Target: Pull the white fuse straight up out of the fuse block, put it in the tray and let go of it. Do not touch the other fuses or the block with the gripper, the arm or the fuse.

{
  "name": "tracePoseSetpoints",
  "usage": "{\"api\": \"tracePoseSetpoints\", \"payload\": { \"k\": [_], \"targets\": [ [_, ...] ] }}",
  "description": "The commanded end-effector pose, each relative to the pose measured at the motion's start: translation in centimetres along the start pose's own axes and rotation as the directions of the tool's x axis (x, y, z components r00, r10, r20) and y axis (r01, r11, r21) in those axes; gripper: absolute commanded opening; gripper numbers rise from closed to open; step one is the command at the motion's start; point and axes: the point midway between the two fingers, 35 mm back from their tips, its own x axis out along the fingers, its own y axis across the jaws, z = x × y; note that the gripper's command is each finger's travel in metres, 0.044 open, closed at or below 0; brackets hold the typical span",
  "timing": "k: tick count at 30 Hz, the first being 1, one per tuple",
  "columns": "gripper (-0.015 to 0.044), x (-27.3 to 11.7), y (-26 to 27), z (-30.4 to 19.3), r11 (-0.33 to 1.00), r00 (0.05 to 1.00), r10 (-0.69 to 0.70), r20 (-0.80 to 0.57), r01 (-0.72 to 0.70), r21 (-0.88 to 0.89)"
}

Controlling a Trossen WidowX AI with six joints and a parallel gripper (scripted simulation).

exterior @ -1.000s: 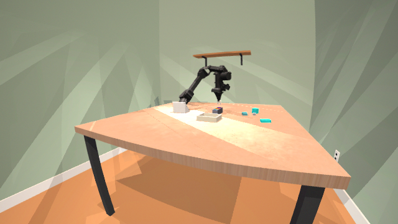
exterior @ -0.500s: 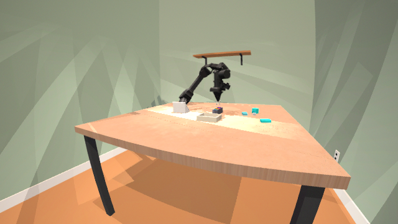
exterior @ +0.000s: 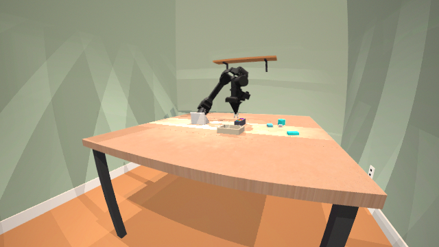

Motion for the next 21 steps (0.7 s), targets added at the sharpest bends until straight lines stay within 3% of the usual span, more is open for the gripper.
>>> {"api": "tracePoseSetpoints", "payload": {
  "k": [1,7,21],
  "targets": [
    [0.0,-0.1,-2.3,-0.3,1.0,1.0,-0.006,0.004,0.006,-0.006],
    [0.0,0.4,-5.4,-1.1,1.0,1.0,-0.001,0.004,0.001,-0.009],
    [0.0,1.9,-5.5,-1.0,1.0,1.0,-0.001,0.004,0.001,-0.009]
  ]
}}
